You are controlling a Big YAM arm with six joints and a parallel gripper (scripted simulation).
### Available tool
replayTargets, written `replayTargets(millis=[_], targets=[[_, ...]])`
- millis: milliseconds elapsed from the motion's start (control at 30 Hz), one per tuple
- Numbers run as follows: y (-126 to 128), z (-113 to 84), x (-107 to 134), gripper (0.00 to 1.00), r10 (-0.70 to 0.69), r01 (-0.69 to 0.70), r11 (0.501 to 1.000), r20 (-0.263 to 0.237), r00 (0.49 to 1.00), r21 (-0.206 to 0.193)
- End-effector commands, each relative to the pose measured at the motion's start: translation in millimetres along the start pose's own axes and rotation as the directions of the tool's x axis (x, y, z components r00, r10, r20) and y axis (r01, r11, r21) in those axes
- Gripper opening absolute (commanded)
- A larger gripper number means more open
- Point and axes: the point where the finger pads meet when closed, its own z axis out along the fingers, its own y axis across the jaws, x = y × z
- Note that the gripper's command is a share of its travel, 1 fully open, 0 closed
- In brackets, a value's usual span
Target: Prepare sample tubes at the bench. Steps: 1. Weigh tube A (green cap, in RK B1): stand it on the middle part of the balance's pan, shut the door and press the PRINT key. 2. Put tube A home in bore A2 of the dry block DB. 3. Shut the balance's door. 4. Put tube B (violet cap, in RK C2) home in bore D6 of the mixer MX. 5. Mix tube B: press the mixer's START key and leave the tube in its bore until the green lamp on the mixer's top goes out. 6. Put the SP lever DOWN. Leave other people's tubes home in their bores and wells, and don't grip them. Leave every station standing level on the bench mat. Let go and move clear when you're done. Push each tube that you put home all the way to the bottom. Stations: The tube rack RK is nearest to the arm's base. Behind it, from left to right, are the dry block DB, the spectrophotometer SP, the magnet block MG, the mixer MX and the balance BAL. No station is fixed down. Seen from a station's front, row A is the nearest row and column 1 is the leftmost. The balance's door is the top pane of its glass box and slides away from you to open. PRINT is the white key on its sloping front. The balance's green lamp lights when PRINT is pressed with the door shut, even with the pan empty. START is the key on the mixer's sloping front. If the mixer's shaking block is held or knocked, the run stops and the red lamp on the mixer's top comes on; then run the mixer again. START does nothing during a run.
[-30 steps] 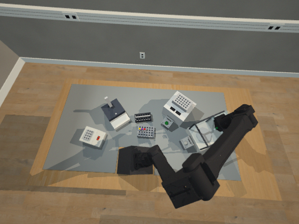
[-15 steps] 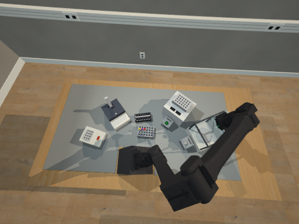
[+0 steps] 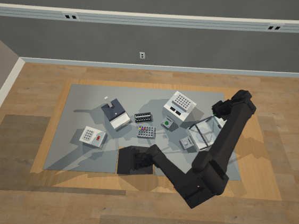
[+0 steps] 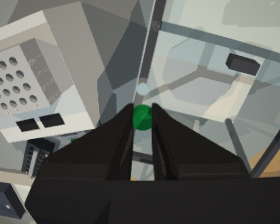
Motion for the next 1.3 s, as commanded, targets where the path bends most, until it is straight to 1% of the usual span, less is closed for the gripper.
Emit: replayTargets(millis=[0,33,67,100,133,200,233,267,333,400,433,467,533,600,633,700,767,800,833,867,900,967,1000,1067,1100,1133,1167,1200,1267], targets=[[27.2,9.7,-5.4,0.09,-0.035,0.035,0.999,0.005,0.999,-0.015],[31.8,11.3,-5.4,0.09,-0.035,0.035,0.999,0.005,0.999,-0.016],[39.3,3.1,-16.5,0.09,-0.075,0.076,0.996,0.027,0.997,-0.038],[46.5,-1.3,-23.5,0.09,-0.100,0.102,0.993,0.040,0.994,-0.052],[54.5,-0.2,-24.7,0.09,-0.128,0.130,0.989,0.038,0.991,-0.065],[71.8,21.6,-5.2,0.09,-0.128,0.127,0.990,-0.009,0.992,-0.057],[77.4,25.7,-1.9,0.09,-0.130,0.129,0.990,-0.016,0.991,-0.057],[86.4,26.1,-2.1,0.09,-0.173,0.171,0.982,-0.017,0.985,-0.076],[101.8,15.6,-17.0,0.09,-0.225,0.225,0.969,0.016,0.974,-0.104],[101.8,15.6,-17.0,0.09,-0.225,0.225,0.969,0.016,0.974,-0.104],[109.4,25.5,-6.8,0.09,-0.238,0.236,0.967,-0.006,0.971,-0.098],[118.5,24.9,-7.3,0.09,-0.265,0.263,0.958,-0.004,0.964,-0.117],[134.8,22.0,-11.3,0.09,-0.317,0.315,0.939,0.008,0.948,-0.140],[149.7,41.2,12.1,0.09,-0.327,0.320,0.938,-0.038,0.944,-0.134],[157.5,44.9,16.9,0.09,-0.322,0.314,0.940,-0.044,0.946,-0.133],[169.6,47.7,20.2,0.09,-0.322,0.314,0.940,-0.044,0.946,-0.133],[188.0,34.8,6.4,0.09,-0.383,0.377,0.911,-0.002,0.924,-0.165],[196.2,35.0,7.8,0.09,-0.410,0.404,0.898,0.000,0.912,-0.176],[203.0,42.0,18.1,0.09,-0.421,0.412,0.894,-0.017,0.907,-0.175],[208.8,51.3,31.6,0.09,-0.412,0.400,0.901,-0.043,0.910,-0.168],[215.1,55.8,39.0,0.09,-0.416,0.402,0.900,-0.052,0.908,-0.168],[215.1,55.8,39.0,0.09,-0.416,0.402,0.900,-0.052,0.908,-0.168],[227.2,40.4,21.1,0.09,-0.443,0.435,0.881,-0.003,0.896,-0.189],[242.4,42.7,29.3,0.09,-0.500,0.489,0.848,-0.006,0.866,-0.207],[249.9,44.4,33.7,0.09,-0.505,0.493,0.845,-0.006,0.863,-0.207],[254.1,55.0,50.1,0.09,-0.498,0.482,0.853,-0.038,0.866,-0.200],[259.3,61.9,62.8,0.09,-0.506,0.487,0.850,-0.055,0.861,-0.199],[268.9,57.9,61.5,0.09,-0.538,0.518,0.828,-0.040,0.842,-0.216],[286.9,49.7,57.2,0.09,-0.587,0.569,0.788,-0.009,0.809,-0.234]])
